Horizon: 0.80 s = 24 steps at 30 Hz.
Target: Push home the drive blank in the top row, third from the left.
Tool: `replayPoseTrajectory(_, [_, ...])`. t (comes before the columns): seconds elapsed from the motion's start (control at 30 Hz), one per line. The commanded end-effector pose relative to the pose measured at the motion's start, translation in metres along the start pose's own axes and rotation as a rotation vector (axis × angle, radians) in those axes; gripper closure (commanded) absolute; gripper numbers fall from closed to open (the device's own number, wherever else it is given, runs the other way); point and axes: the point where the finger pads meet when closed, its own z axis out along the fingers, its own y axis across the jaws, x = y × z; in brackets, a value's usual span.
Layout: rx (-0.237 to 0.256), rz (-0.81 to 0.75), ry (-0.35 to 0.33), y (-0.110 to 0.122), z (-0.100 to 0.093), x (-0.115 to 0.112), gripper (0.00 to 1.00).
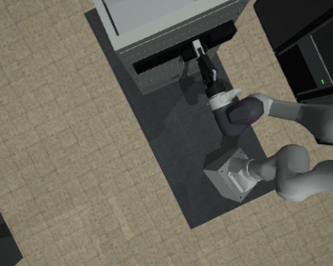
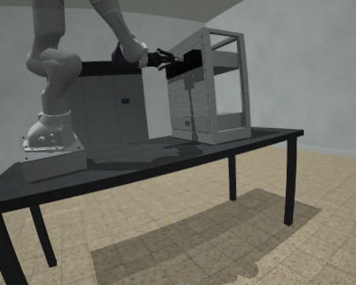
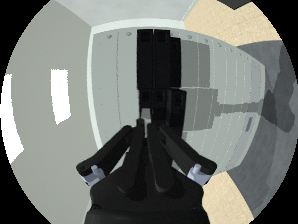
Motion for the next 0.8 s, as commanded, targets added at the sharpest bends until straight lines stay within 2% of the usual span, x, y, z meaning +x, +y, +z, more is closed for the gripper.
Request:
replayPoseTrajectory(0.0, [-0.009,0.001,-0.001,0.005,0.002,0.001,1.00])
replayPoseTrajectory(0.43, [-0.009,0.001,-0.001,0.005,-0.002,0.001,1.00])
replayPoseTrajectory(0.63, [-0.009,0.001,-0.001,0.004,-0.026,0.001,1.00])
replayPoseTrajectory(0.7, [-0.009,0.001,-0.001,0.004,-0.026,0.001,1.00])
replayPoseTrajectory(0.77, [-0.009,0.001,-0.001,0.004,-0.038,0.001,1.00])
